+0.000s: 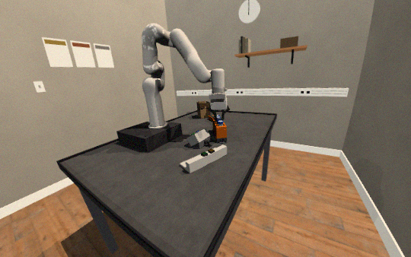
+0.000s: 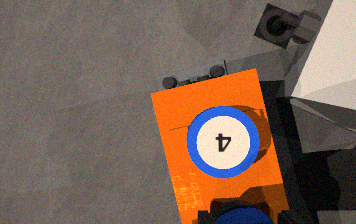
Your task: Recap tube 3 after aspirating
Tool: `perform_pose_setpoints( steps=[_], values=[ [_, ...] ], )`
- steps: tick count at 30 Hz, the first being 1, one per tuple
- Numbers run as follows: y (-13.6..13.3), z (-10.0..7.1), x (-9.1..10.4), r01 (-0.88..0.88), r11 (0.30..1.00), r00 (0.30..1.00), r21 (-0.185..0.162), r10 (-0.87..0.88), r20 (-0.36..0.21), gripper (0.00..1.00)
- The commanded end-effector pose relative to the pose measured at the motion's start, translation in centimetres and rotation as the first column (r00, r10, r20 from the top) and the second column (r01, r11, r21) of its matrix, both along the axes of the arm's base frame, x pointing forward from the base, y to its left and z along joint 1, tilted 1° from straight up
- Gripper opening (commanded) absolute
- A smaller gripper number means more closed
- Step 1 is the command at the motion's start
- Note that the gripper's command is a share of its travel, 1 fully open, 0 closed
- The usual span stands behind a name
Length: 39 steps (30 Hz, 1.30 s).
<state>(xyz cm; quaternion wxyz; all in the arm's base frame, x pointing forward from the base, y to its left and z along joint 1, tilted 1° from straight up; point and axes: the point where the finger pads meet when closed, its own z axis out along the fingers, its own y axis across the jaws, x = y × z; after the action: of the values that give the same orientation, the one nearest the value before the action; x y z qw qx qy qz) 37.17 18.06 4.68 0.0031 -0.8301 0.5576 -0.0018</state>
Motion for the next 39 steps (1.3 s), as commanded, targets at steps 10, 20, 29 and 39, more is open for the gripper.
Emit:
perform_pose_setpoints(
  steps=[10,20,29,39],
  values=[
    [0.06,0.15,0.13,-0.561,0.828,0.828,-0.010,0.561,0.004,0.00],
    [0.06,0.17,0.13,-0.850,0.526,0.526,-0.014,0.850,0.001,0.00],
    [0.06,0.17,0.13,-0.850,0.526,0.526,-0.014,0.850,0.001,0.46],
    [0.06,0.16,0.13,-0.803,0.595,0.595,-0.013,0.804,0.001,0.46]
  ],
)
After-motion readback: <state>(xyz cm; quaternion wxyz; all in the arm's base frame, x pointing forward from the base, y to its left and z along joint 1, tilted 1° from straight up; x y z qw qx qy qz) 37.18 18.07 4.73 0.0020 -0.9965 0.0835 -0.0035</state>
